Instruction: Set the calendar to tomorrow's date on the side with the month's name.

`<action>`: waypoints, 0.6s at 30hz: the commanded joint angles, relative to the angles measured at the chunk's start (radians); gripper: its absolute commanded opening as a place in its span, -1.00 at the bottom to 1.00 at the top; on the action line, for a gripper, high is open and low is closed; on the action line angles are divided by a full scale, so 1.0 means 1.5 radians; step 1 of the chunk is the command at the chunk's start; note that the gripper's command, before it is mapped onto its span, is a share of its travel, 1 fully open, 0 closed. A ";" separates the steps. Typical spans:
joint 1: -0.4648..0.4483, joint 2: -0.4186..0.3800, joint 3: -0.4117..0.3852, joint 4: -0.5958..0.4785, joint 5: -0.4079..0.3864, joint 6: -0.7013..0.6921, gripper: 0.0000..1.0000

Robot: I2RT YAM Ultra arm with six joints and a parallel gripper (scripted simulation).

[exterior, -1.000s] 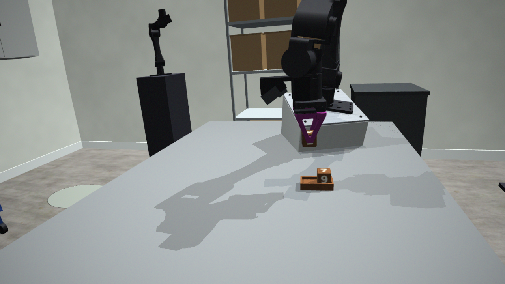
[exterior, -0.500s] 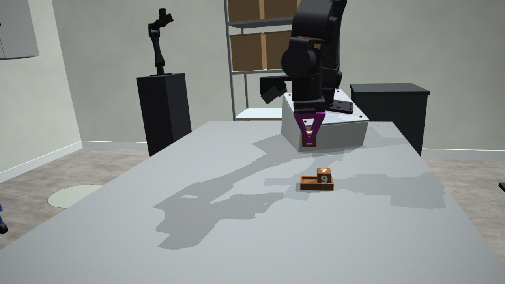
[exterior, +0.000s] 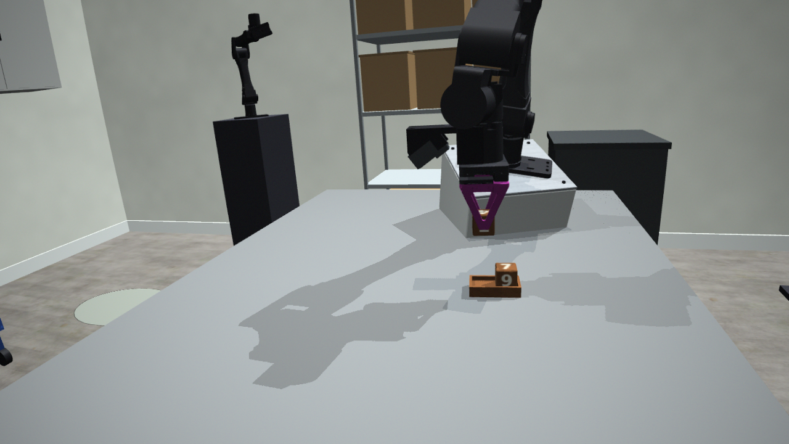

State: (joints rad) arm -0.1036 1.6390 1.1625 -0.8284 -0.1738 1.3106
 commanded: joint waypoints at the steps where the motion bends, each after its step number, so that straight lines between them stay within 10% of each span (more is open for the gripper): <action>1: 0.001 0.003 -0.005 0.022 0.003 0.003 -0.45; 18: 0.018 0.064 -0.047 0.127 0.007 0.020 -0.45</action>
State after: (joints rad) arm -0.0761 1.7382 1.0904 -0.6621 -0.1699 1.3365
